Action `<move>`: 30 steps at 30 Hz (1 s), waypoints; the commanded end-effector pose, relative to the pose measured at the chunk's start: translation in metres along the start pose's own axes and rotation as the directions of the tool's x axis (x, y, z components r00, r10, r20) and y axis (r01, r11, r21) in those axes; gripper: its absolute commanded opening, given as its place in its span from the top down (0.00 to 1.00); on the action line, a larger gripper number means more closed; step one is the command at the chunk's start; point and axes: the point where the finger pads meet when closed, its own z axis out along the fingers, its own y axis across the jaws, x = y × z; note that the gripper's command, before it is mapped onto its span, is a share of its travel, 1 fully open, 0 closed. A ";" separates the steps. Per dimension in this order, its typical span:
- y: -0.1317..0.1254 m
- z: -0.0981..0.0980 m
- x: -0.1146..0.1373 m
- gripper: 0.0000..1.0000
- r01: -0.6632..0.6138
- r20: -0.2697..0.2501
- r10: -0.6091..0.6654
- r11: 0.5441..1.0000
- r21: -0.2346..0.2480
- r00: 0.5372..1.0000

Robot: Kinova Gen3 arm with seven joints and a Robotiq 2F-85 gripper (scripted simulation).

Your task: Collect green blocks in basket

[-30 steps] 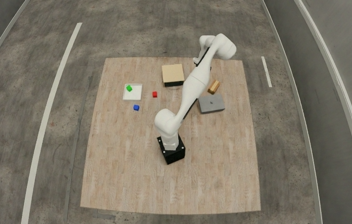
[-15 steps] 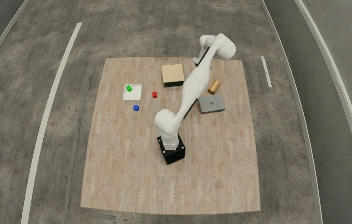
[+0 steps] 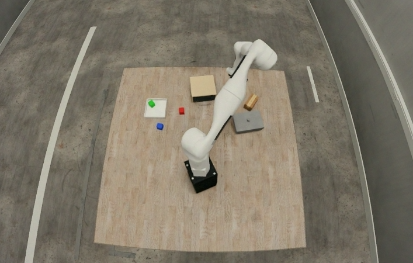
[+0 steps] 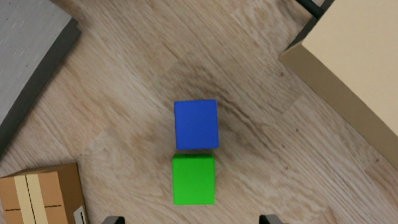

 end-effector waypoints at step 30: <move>0.000 0.037 -0.001 0.32 0.000 0.002 0.000 1.000 -0.001 1.000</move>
